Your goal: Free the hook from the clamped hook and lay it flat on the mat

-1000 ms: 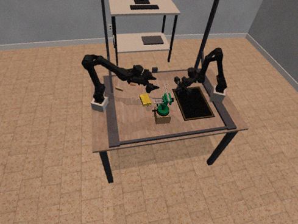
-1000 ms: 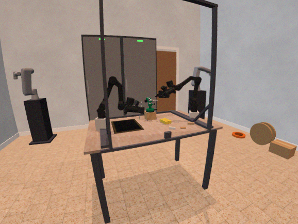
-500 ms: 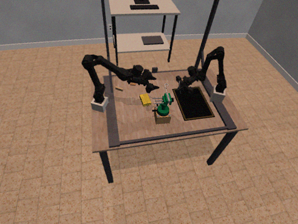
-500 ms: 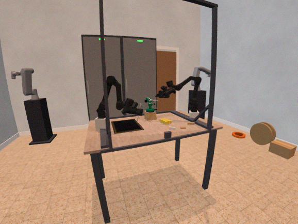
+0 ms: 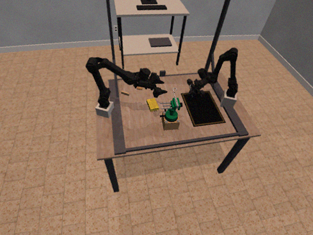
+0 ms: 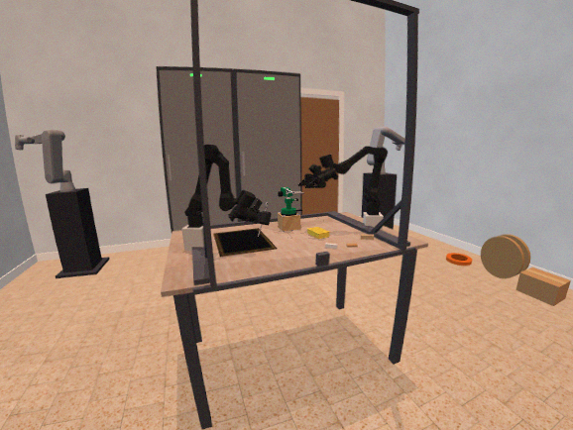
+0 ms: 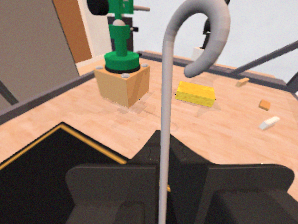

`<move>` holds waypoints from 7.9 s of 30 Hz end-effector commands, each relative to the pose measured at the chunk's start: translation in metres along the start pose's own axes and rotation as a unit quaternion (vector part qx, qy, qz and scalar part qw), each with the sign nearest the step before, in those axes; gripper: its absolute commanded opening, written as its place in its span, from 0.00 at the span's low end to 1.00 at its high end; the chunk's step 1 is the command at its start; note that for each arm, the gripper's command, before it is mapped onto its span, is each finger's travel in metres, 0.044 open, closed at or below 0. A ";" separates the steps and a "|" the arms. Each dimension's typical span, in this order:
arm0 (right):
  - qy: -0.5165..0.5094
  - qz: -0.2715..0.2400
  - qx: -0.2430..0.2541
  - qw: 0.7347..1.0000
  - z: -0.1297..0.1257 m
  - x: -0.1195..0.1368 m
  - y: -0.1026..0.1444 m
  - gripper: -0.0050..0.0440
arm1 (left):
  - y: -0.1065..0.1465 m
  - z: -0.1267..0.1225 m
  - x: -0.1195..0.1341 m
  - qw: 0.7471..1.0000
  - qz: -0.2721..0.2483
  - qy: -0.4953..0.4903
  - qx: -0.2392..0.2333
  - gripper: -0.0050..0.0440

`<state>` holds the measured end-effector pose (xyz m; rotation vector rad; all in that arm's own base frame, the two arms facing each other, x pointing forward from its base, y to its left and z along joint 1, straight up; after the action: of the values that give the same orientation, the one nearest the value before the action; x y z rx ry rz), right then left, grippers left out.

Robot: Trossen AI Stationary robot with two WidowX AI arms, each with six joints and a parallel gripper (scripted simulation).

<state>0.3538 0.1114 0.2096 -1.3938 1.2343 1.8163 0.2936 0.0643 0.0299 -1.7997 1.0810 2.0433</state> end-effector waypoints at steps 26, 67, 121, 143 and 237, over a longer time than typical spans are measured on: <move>0.002 -0.013 0.000 1.000 0.001 -0.009 0.003 1.00 | 0.045 0.006 0.024 1.000 0.022 -0.004 -0.010 0.10; 0.002 -0.013 0.000 1.000 0.001 -0.009 0.003 1.00 | 0.063 0.014 0.049 0.999 0.021 -0.020 -0.016 0.10; 0.002 -0.013 0.000 1.000 0.001 -0.009 0.003 1.00 | 0.045 0.013 0.090 0.999 0.022 -0.021 -0.016 0.10; 0.002 -0.013 0.000 1.000 0.001 -0.009 0.003 1.00 | 0.039 0.017 0.109 0.999 0.022 -0.021 -0.016 0.10; 0.002 -0.013 0.000 1.000 0.001 -0.009 0.003 1.00 | 0.057 0.013 0.100 0.999 0.038 -0.019 -0.013 1.00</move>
<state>0.3538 0.1114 0.2096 -1.3938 1.2343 1.8163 0.2249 0.0127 -0.0446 -1.7306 1.0977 2.1619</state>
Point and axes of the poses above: on each arm, the point midway between the two fingers, 35 mm back from their tips, its own y axis back along the fingers, its own z axis across the jaws, x = y × z, the point moved 4 cm from there along y, back along the fingers, and after that the axes turned 3 degrees about -y, right-handed, at the moved point
